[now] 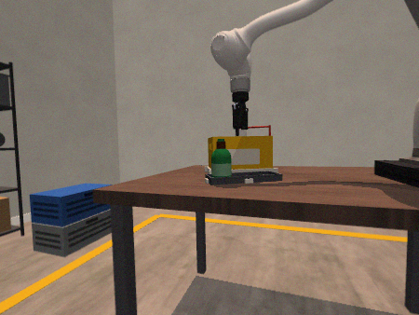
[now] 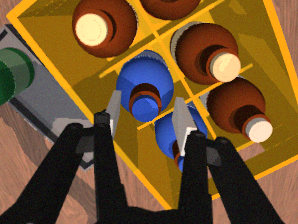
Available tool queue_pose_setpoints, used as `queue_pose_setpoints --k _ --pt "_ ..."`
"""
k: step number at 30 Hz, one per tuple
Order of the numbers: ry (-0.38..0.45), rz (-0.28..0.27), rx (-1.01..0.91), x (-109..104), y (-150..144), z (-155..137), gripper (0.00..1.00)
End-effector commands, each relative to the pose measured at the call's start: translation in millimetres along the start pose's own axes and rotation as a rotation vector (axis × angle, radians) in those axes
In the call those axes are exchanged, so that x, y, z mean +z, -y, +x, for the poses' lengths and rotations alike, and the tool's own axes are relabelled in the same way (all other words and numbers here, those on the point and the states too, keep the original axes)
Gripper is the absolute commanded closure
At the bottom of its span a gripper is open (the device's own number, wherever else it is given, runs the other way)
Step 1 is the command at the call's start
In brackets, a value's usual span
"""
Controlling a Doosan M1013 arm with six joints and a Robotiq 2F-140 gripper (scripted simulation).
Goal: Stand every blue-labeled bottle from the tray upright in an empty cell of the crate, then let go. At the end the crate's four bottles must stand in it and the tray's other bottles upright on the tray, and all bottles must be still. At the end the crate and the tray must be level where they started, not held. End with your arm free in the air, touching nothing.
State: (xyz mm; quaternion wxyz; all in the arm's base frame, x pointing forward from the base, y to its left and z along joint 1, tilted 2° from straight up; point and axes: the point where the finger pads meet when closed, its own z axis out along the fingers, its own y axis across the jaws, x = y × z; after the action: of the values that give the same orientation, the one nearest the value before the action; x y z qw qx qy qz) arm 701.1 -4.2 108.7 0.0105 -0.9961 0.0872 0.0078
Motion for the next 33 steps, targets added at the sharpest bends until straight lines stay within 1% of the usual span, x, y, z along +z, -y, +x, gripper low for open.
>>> queue_pose_setpoints --k 1,7,15,17,32,33 --pt "0.0 0.0 0.0 -0.3 0.0 0.0 0.62" --pt "0.0 0.0 0.0 -3.1 0.0 0.0 0.62" --pt "0.0 0.0 0.0 -13.8 0.0 0.0 0.62" --pt "0.0 0.0 0.0 -13.8 0.0 0.0 0.62" --pt "0.0 0.0 0.0 -49.9 0.0 0.0 0.62" --pt "0.0 0.0 0.0 -49.9 0.0 0.0 0.62"
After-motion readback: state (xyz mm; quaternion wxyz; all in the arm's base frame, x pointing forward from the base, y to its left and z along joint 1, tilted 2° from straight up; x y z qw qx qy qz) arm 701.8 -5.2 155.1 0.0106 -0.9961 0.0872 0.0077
